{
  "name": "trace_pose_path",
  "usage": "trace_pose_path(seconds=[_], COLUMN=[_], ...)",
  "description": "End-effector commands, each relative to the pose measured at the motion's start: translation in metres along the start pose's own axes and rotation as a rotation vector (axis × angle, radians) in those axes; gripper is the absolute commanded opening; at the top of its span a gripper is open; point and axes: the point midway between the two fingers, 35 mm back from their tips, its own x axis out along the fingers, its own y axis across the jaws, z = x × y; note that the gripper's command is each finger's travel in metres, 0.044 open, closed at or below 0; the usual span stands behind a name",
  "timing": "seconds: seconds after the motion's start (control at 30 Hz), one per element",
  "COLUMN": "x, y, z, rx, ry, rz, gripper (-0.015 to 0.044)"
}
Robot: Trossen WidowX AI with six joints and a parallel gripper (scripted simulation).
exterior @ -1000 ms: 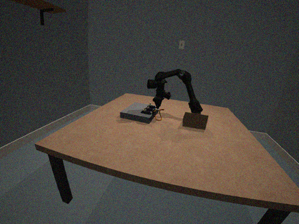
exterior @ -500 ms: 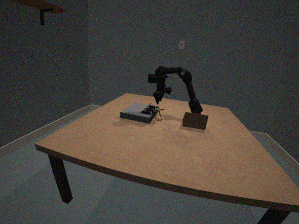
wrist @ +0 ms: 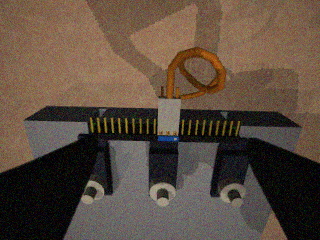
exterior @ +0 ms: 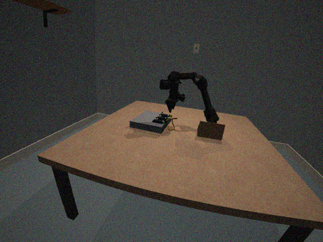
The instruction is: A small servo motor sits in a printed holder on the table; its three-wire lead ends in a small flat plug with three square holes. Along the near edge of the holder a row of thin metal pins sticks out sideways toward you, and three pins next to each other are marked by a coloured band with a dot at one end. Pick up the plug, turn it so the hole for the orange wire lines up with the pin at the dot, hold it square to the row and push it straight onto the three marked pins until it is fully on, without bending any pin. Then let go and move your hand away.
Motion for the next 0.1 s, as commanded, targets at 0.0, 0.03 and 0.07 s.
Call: trace_pose_path(seconds=[0.0, 0.03, 0.07], x=[-0.0004, -0.0004, -0.0004], y=[-0.0004, -0.0004, -0.0004], z=[0.0006, 0.0006, 0.0006], rx=[0.004, 0.004, 0.004], ry=[-0.004, -0.004, -0.004], rz=[-0.003, -0.003, -0.003], gripper=[0.044, 0.044, 0.044])
